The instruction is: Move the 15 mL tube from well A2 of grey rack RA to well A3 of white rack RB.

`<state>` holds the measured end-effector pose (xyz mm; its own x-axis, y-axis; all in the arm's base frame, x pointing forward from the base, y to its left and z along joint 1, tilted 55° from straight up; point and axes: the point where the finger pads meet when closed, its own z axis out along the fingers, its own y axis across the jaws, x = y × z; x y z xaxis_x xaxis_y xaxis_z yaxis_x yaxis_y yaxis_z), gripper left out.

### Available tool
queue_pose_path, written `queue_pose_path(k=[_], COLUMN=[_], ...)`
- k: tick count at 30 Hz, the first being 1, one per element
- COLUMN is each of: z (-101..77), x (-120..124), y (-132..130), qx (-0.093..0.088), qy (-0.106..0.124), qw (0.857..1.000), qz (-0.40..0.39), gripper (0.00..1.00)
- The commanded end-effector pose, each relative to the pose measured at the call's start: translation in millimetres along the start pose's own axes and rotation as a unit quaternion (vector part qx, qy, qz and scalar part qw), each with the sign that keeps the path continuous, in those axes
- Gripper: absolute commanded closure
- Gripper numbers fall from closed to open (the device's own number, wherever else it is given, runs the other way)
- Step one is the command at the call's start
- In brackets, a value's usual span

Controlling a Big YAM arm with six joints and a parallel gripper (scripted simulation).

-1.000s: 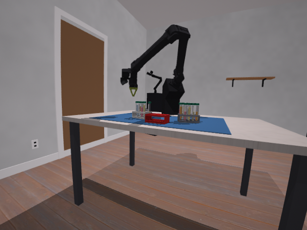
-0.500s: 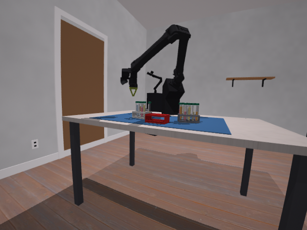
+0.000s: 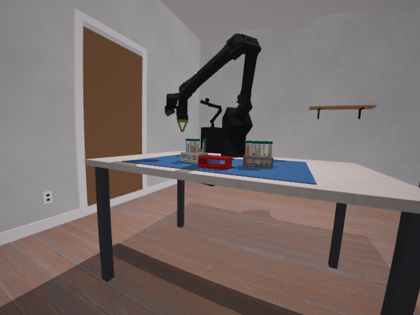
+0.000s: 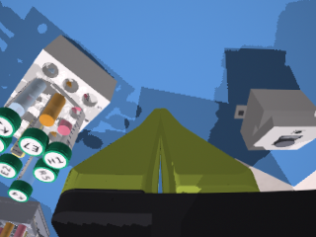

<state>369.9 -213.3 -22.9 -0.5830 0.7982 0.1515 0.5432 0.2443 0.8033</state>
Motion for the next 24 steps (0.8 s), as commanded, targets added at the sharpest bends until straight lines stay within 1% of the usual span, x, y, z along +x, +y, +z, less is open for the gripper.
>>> queue_pose_path(k=[1,8,9,10,23,24], z=[4.2,4.2,-6.5,-10.5,-10.8,-10.8], x=[-0.4,-0.4,-10.4,-16.3,-26.7,-26.7], y=[2.9,2.9,-7.1,-10.9,-63.4,-63.4], qx=[0.001,0.001,-0.001,-0.002,-0.001,-0.001], qy=[0.005,0.005,-0.008,-0.014,-0.013,-0.013], qw=[1.000,1.000,1.000,1.000,1.000,1.000], qz=[-0.007,-0.007,-0.002,-0.003,-0.001,-0.001], gripper=[1.00,1.00,1.00,1.00,1.00,1.00])
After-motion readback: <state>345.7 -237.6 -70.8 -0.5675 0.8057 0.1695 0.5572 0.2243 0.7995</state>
